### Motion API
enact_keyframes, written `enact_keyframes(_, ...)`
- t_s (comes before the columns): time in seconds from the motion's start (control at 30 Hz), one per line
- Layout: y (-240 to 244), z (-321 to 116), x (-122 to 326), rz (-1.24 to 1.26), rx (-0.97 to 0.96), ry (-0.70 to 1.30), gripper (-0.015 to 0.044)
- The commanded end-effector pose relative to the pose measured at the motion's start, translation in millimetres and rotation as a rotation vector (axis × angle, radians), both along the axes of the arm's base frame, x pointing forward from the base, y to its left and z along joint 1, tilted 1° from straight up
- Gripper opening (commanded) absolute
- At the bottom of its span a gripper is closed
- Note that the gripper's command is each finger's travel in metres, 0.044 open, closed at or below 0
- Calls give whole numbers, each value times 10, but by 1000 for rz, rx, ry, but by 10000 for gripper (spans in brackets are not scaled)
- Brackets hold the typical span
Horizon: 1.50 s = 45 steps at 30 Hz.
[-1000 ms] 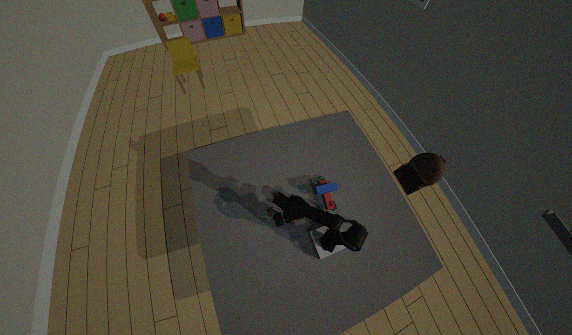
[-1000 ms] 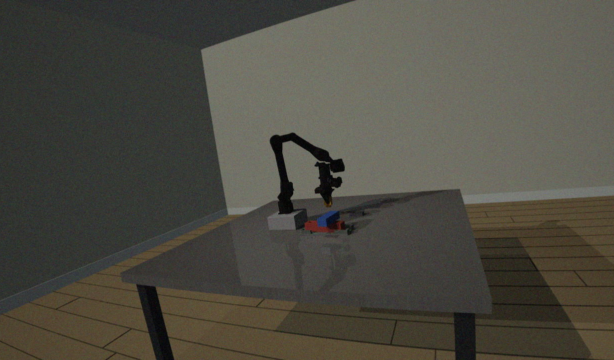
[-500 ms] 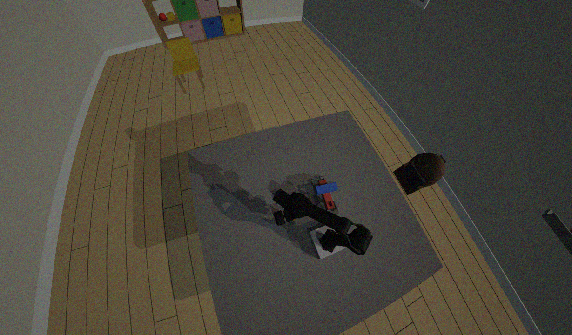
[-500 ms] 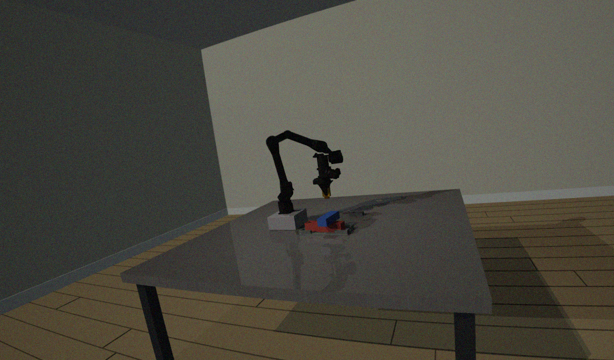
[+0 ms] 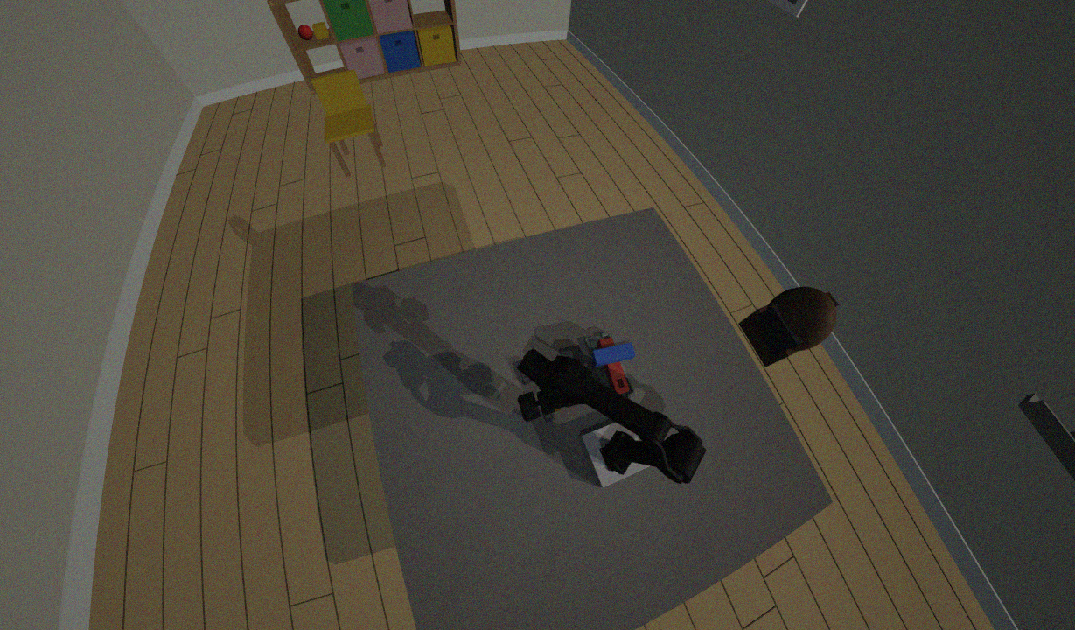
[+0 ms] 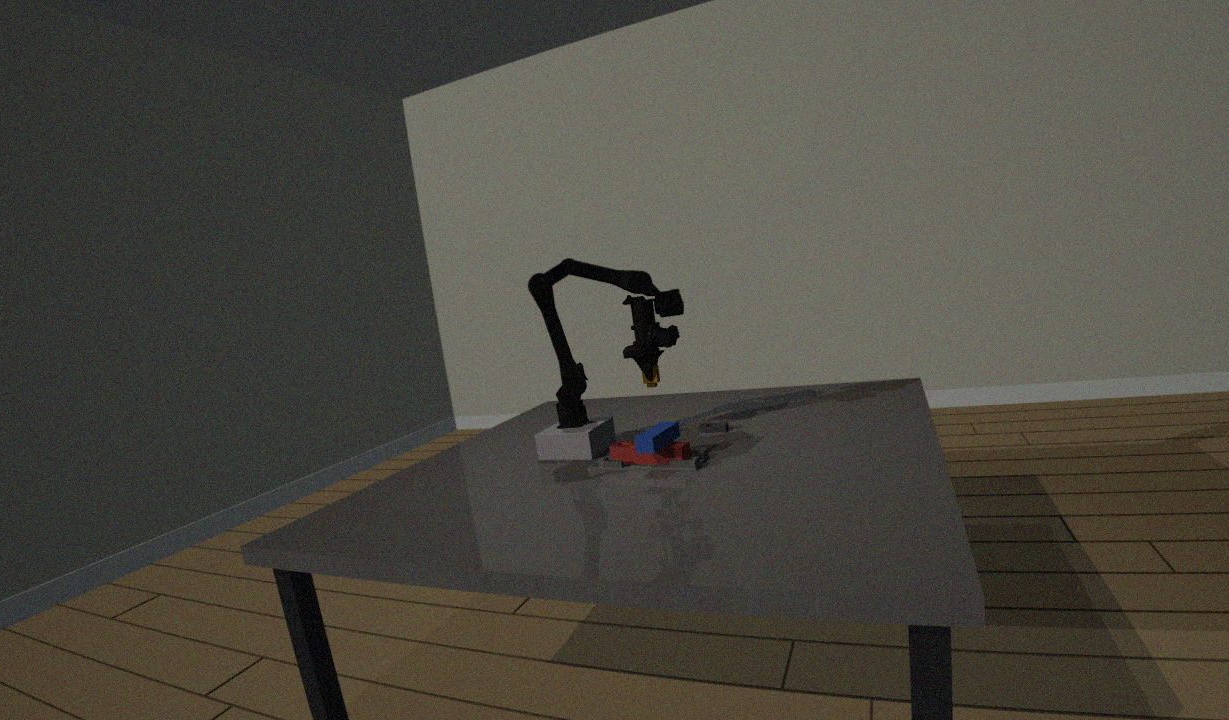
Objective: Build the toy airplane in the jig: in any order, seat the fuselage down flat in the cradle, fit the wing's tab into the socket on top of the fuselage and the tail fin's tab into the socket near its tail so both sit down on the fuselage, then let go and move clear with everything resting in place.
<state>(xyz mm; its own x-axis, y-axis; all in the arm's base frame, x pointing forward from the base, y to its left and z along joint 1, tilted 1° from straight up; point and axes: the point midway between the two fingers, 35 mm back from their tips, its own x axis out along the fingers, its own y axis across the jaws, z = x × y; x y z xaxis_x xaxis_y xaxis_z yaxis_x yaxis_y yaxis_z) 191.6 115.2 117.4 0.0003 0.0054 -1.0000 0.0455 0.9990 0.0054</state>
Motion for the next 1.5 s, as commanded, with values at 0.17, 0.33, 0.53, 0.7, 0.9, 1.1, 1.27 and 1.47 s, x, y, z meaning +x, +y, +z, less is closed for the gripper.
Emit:
enact_keyframes(0.17, -224, -34, 133, -11, 4, -5, 0)
enact_keyframes(0.33, -374, -68, 198, -18, 3, -6, 0)
enact_keyframes(0.53, -552, -100, 251, -32, 8, -11, 0)
enact_keyframes(0.7, -695, -126, 283, -44, 11, -15, 0)
enact_keyframes(0.9, -883, -165, 315, -52, 9, -17, 0)
enact_keyframes(1.1, -1078, -205, 333, -59, 5, -17, 0)
enact_keyframes(1.27, -1242, -239, 335, -65, 1, -16, 0)
enact_keyframes(1.47, -1437, -280, 320, -71, -3, -15, 0)
